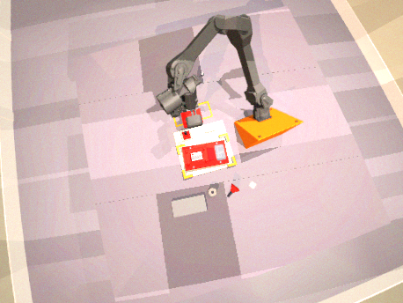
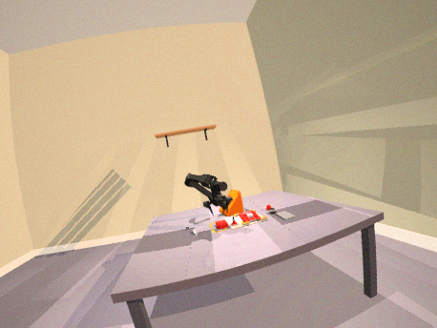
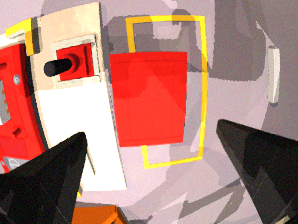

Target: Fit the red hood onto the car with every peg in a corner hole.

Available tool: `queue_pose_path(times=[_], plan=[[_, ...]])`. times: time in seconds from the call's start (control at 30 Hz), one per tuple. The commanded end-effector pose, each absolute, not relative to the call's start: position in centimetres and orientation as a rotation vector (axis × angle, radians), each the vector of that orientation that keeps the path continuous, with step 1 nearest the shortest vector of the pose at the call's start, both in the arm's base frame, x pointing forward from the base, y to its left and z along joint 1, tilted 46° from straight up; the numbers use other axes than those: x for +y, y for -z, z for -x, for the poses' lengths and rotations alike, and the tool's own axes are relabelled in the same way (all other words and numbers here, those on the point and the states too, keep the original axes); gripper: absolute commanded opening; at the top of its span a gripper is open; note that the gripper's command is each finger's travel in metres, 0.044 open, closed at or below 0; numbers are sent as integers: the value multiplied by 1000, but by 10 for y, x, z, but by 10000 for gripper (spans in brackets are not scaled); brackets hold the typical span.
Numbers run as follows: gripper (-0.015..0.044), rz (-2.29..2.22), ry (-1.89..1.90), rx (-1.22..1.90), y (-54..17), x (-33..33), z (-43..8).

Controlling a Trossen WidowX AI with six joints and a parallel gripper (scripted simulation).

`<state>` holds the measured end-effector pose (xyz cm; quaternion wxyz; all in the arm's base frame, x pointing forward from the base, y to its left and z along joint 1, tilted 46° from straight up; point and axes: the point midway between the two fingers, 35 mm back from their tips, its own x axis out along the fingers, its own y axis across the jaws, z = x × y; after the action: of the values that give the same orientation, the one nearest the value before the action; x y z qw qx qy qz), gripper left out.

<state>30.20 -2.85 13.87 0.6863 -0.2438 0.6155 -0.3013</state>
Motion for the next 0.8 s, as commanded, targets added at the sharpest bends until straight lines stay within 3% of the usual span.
queue_pose_path(times=[0.0,0.77], plan=[[440,542,689,1371,-140,-30,-300],[440,541,688,1371,-127,-43,-302]])
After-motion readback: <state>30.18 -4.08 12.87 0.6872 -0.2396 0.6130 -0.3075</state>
